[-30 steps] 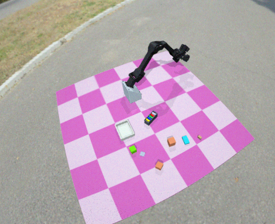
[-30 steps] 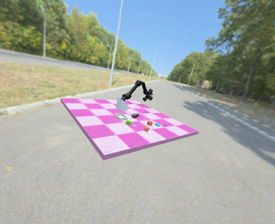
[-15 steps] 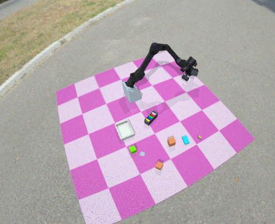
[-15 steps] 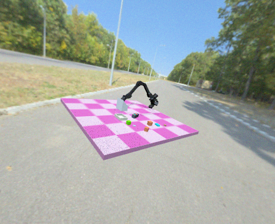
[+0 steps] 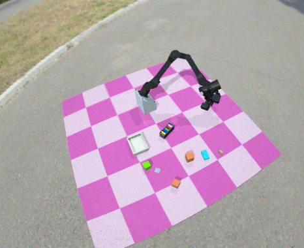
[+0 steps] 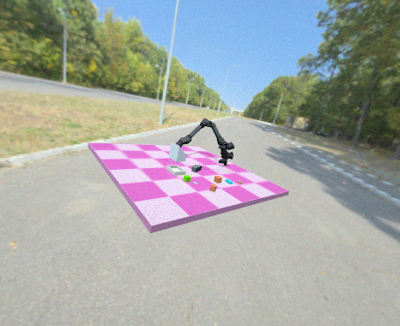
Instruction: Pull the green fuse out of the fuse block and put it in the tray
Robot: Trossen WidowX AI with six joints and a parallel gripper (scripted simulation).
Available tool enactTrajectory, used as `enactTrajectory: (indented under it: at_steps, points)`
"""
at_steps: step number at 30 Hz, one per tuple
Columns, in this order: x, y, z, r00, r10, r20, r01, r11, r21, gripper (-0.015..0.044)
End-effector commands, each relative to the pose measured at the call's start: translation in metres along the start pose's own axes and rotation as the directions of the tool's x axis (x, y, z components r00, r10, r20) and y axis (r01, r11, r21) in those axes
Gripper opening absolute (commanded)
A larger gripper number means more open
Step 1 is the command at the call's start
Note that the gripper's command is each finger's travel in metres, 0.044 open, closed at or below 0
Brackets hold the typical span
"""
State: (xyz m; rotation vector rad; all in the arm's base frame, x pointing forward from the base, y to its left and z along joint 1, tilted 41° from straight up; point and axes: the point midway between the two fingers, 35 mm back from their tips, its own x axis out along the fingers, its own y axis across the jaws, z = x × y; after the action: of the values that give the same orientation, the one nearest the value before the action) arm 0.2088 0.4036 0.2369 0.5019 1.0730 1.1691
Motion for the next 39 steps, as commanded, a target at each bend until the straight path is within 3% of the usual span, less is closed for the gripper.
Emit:
enactTrajectory:
  at_steps: [1,13,23,39]
  points:
    - [-0.013,-0.073,0.008,0.99,-0.137,-0.025,0.137,0.99,-0.029,0.0064]
    - [-0.105,-0.248,-0.006,0.911,-0.386,-0.149,0.378,0.923,-0.078,0.0064]
    - [-0.206,-0.334,-0.077,0.895,-0.35,-0.277,0.354,0.935,-0.037,0.0064]
    - [-0.211,-0.344,-0.088,0.898,-0.338,-0.28,0.344,0.939,-0.031,0.0064]
